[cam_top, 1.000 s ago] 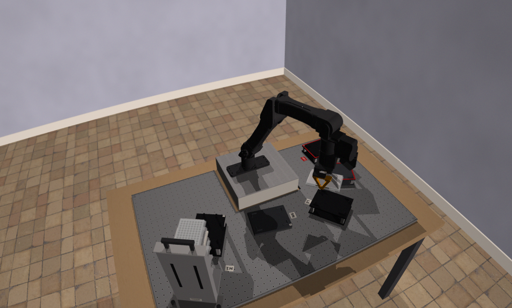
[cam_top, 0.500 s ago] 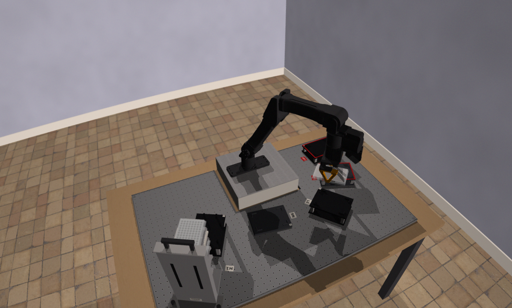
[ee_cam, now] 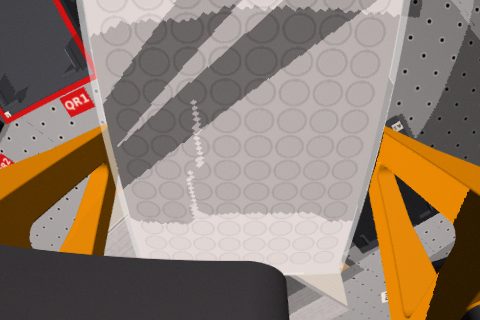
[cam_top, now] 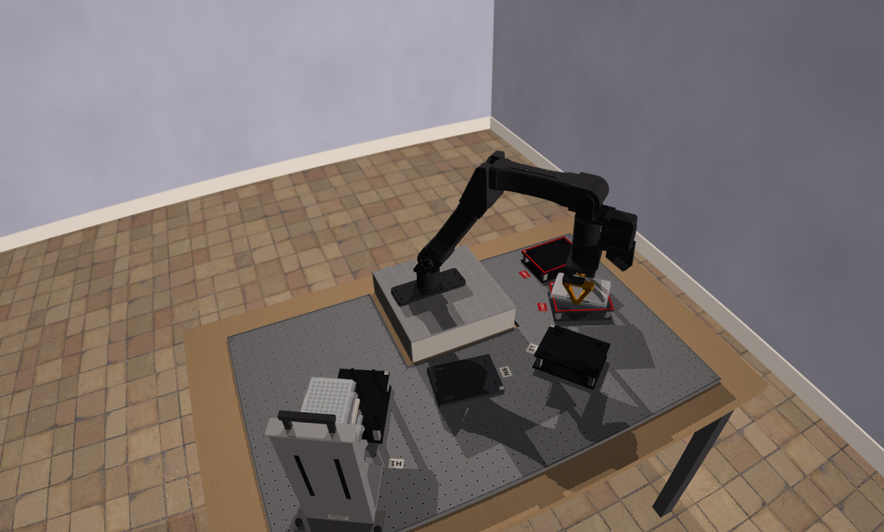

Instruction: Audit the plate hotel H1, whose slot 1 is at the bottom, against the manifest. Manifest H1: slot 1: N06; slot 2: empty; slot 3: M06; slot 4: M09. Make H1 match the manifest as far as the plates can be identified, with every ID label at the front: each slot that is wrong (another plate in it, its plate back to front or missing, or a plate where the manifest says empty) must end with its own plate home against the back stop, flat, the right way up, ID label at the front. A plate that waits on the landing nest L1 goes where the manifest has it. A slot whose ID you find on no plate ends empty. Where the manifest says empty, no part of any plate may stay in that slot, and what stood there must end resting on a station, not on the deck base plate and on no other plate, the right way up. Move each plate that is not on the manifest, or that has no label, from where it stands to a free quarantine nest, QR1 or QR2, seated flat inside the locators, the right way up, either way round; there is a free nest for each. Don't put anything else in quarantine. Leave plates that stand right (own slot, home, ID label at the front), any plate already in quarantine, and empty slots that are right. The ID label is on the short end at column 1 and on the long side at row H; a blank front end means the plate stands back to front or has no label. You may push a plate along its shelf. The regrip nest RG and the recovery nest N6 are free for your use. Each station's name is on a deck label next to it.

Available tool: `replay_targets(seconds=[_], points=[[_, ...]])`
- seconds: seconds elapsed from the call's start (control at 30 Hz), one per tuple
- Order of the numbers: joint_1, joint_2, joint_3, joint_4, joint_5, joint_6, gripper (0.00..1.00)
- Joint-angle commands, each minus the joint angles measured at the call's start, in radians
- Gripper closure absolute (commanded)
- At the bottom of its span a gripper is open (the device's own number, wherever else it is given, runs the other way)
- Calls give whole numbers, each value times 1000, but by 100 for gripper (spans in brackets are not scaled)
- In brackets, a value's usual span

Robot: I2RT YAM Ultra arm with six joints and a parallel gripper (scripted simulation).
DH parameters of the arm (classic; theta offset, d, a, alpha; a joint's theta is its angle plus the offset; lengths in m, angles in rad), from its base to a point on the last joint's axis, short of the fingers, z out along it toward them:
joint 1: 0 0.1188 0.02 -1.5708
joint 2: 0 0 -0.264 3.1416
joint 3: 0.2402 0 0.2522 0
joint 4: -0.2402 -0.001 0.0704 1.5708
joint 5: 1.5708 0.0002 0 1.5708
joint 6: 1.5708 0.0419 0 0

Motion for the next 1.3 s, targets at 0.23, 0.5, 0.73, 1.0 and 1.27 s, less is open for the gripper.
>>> replay_targets(seconds=[0.23,0.5,0.73,1.0,1.27], points=[[76,-23,12,0,-3,-123,14],[125,-30,3,0,-3,-215,14],[182,-34,-4,0,-1,-199,14],[241,-34,-3,0,0,-142,14],[298,-31,3,0,0,-85,14]])
